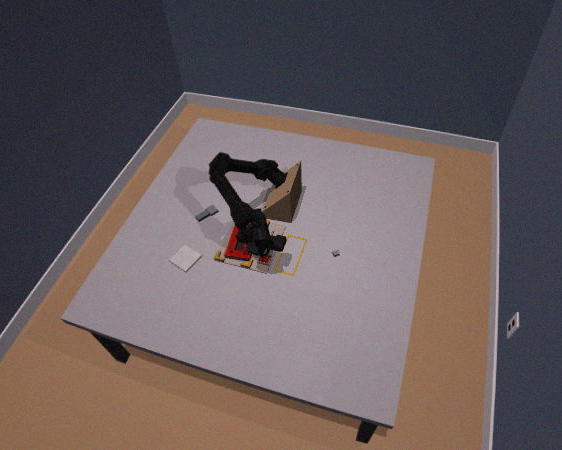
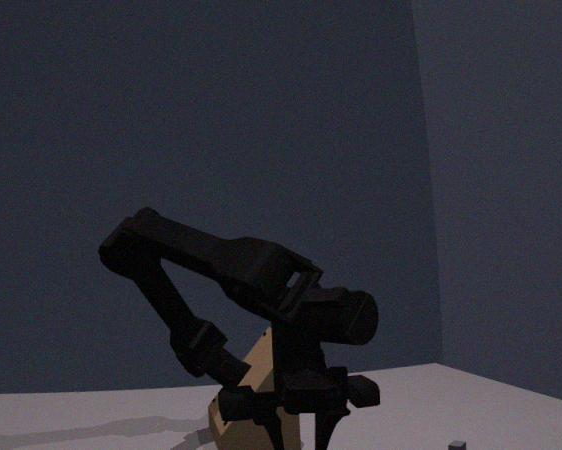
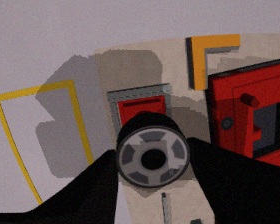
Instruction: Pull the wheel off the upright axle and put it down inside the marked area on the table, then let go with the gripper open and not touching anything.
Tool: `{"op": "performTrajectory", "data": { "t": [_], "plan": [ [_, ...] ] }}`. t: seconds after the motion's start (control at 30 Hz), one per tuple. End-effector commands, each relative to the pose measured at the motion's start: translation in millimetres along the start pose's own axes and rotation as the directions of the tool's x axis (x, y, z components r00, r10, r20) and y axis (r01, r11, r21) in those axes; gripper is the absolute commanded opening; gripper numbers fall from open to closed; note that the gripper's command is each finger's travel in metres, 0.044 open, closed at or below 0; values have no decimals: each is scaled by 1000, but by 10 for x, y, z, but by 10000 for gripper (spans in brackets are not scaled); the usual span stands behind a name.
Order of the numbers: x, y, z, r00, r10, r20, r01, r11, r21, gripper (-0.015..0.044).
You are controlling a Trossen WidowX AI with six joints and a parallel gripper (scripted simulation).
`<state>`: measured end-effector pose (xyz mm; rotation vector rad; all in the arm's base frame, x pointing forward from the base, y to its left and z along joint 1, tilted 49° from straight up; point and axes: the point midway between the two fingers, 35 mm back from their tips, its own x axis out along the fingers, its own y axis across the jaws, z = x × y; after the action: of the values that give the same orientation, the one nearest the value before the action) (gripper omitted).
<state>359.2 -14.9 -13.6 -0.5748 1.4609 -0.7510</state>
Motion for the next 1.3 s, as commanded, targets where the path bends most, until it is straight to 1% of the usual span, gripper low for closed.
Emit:
{"op": "performTrajectory", "data": {
  "t": [0.0, 1.07, 1.27],
  "plan": [
    [-55, 8, 12, 1000, 3, 9, -3, 1000, 4, 0],
    [-161, 6, 7, 1000, 2, 12, -2, 1000, 1, 0],
    [-313, 2, 3, 1000, 3, 12, -3, 1000, 1, 0]
  ]
}}
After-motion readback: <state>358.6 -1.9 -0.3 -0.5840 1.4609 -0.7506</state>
